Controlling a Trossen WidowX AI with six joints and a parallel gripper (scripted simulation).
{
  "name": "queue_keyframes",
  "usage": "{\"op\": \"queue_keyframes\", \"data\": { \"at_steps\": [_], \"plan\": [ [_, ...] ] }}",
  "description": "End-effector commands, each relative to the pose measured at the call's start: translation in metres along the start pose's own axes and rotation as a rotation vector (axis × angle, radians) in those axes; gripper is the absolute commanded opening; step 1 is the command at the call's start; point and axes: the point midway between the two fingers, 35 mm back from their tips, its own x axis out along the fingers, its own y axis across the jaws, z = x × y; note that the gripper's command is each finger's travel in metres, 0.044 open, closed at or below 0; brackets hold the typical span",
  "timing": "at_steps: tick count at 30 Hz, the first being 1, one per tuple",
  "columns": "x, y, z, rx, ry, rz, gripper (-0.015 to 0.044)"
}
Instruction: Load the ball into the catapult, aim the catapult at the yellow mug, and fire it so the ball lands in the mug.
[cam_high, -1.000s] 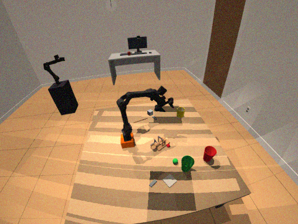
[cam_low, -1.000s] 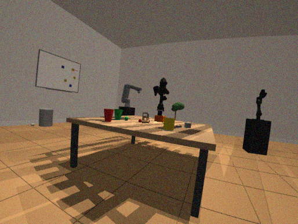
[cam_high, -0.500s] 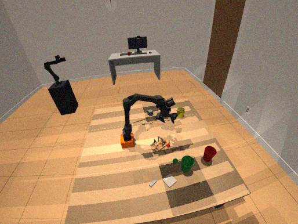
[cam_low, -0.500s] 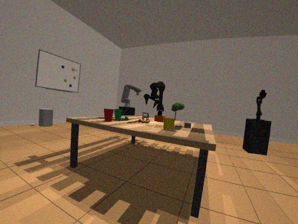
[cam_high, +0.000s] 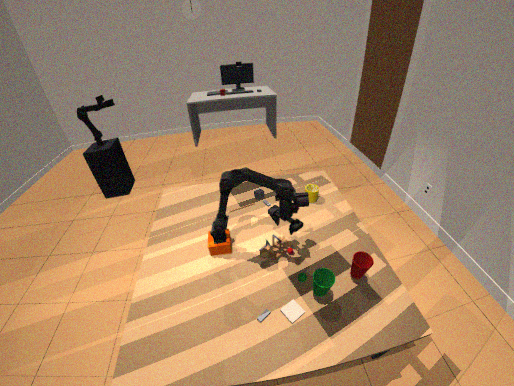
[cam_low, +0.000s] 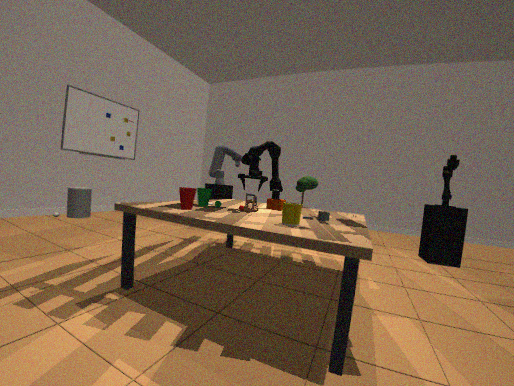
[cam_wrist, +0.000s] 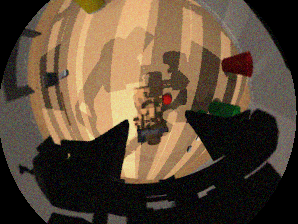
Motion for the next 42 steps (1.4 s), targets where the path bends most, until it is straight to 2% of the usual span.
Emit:
{"op": "queue_keyframes", "data": {
  "at_steps": [1, 7, 42],
  "plan": [
    [0.001, 0.0, -0.003, 0.025, 0.003, 0.021, 0.044],
    [0.048, 0.004, -0.004, 0.025, 0.003, 0.022, 0.044],
    [0.097, 0.005, -0.005, 0.025, 0.003, 0.022, 0.044]
  ]
}}
